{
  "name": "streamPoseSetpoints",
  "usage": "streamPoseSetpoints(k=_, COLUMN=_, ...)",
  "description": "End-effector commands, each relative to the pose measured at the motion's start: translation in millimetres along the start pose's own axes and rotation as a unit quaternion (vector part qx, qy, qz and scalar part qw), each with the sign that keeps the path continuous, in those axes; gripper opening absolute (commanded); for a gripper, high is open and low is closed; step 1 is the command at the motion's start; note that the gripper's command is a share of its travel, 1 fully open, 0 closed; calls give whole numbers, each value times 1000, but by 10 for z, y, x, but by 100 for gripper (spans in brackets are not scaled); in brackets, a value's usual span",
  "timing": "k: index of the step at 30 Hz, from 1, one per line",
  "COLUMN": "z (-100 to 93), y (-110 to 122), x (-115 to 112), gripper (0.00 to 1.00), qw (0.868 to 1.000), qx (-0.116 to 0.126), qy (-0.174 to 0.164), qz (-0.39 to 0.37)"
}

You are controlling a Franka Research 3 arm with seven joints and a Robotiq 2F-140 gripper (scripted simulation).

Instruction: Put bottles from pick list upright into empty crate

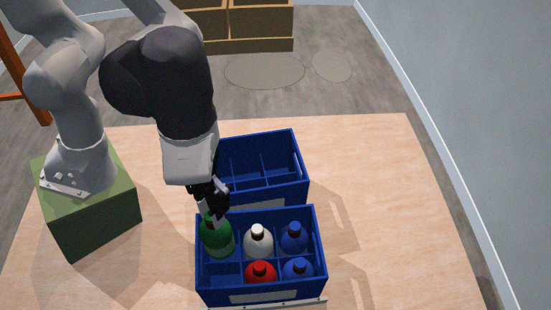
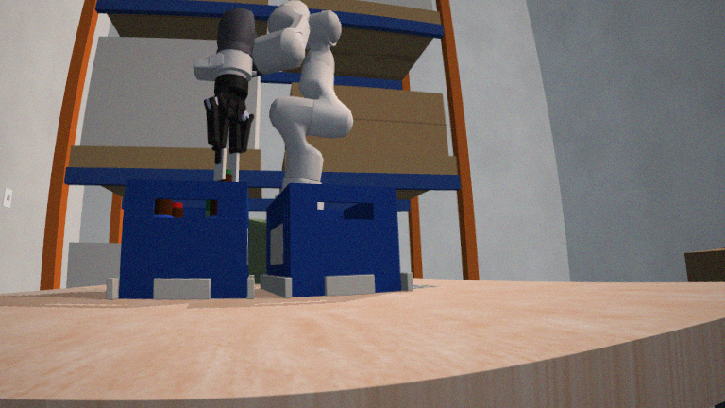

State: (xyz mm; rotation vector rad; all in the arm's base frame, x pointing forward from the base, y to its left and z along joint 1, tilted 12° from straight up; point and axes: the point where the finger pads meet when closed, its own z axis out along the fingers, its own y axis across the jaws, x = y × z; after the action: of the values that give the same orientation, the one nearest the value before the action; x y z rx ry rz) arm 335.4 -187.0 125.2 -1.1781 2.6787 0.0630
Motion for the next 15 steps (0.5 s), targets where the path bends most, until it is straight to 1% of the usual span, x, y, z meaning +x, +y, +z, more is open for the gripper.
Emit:
streamPoseSetpoints(k=1, z=-85, y=2, x=3, gripper=0, qw=1000, qx=-2, qy=2, qz=5)
streamPoseSetpoints(k=3, z=-85, y=2, x=3, gripper=0, qw=1000, qx=-2, qy=2, qz=5)
streamPoseSetpoints(k=15, z=-285, y=1, x=2, gripper=0, qw=1000, qx=-2, qy=2, qz=5)
